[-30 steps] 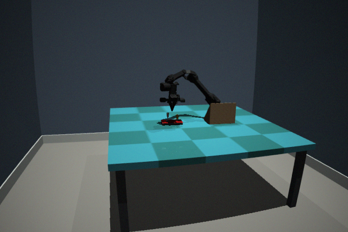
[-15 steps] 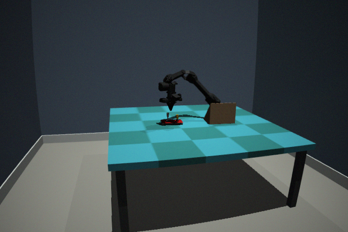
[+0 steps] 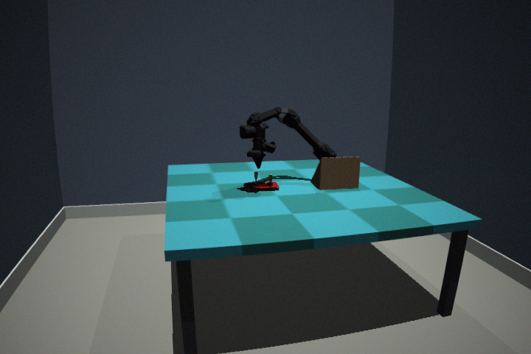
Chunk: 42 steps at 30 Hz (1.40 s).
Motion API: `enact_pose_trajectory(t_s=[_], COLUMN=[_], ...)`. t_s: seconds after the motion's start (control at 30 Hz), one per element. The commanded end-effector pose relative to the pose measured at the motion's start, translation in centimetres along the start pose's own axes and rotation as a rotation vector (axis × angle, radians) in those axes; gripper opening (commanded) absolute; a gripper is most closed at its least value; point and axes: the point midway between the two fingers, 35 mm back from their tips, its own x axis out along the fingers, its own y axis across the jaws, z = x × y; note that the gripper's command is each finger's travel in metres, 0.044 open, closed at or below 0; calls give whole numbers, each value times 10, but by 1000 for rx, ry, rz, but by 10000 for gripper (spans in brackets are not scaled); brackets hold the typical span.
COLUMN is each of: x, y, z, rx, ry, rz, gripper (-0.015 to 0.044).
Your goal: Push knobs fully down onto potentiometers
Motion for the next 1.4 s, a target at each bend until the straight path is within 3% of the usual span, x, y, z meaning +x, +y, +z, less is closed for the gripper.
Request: enact_pose_trajectory(t_s=[0.0, 0.63, 1.37], x=[-1, -4, 12], y=[-3, -9, -9], z=[-2, -11, -11], rx=[-144, -779, -784], ry=[2, -11, -11], rz=[6, 19, 20], gripper=[0, 0, 0])
